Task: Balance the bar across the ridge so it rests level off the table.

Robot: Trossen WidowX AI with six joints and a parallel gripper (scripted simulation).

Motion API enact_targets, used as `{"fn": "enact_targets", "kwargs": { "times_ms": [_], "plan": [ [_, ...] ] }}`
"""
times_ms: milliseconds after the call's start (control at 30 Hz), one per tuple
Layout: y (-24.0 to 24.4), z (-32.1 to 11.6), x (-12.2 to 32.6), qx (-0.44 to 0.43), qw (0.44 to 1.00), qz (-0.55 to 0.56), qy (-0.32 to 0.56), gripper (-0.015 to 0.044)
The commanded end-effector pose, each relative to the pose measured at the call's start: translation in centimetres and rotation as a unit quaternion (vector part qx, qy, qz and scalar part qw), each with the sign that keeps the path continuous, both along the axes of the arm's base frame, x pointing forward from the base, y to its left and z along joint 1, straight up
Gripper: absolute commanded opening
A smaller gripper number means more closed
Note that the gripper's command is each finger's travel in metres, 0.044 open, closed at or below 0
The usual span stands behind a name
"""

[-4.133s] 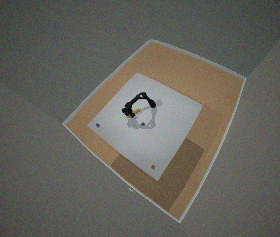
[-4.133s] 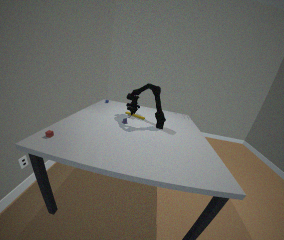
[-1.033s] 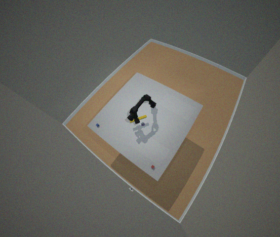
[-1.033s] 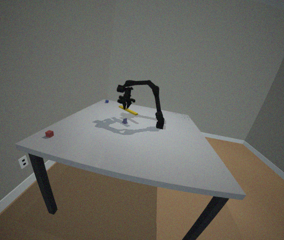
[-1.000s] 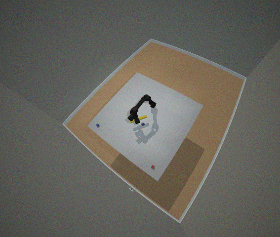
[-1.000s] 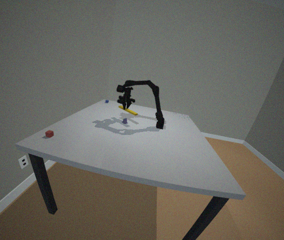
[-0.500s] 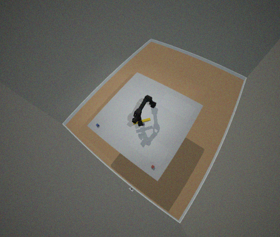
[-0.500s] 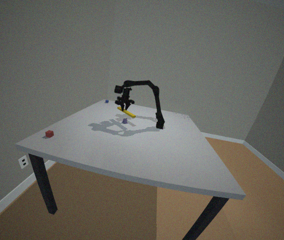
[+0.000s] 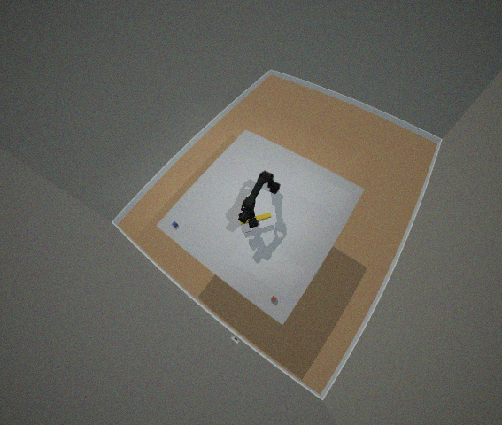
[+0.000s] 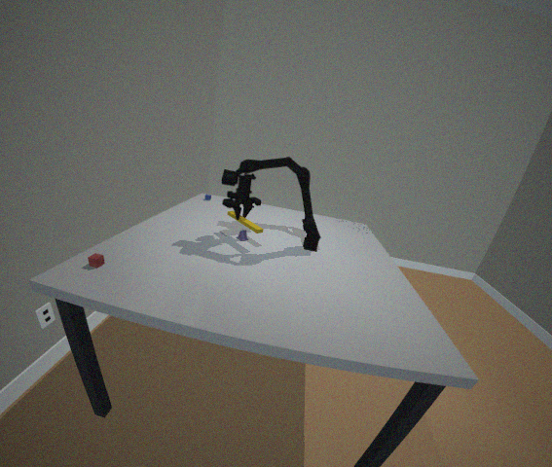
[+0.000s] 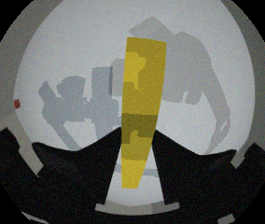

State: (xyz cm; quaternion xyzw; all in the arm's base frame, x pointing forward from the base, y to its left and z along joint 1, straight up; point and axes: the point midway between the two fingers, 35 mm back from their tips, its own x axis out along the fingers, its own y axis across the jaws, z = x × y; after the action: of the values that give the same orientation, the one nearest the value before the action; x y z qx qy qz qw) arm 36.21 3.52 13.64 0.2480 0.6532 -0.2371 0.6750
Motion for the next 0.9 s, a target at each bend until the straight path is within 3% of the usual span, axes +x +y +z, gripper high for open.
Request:
{"fn": "enact_targets", "kwargs": {
  "times_ms": [0, 867],
  "plan": [
    [0.0, -0.6, 0.0, 0.0, 1.0, -0.002, 0.001, 0.0],
    [-0.1, -2.8, -0.1, 0.0, 1.0, -0.003, 0.001, 0.0]
  ]
}}
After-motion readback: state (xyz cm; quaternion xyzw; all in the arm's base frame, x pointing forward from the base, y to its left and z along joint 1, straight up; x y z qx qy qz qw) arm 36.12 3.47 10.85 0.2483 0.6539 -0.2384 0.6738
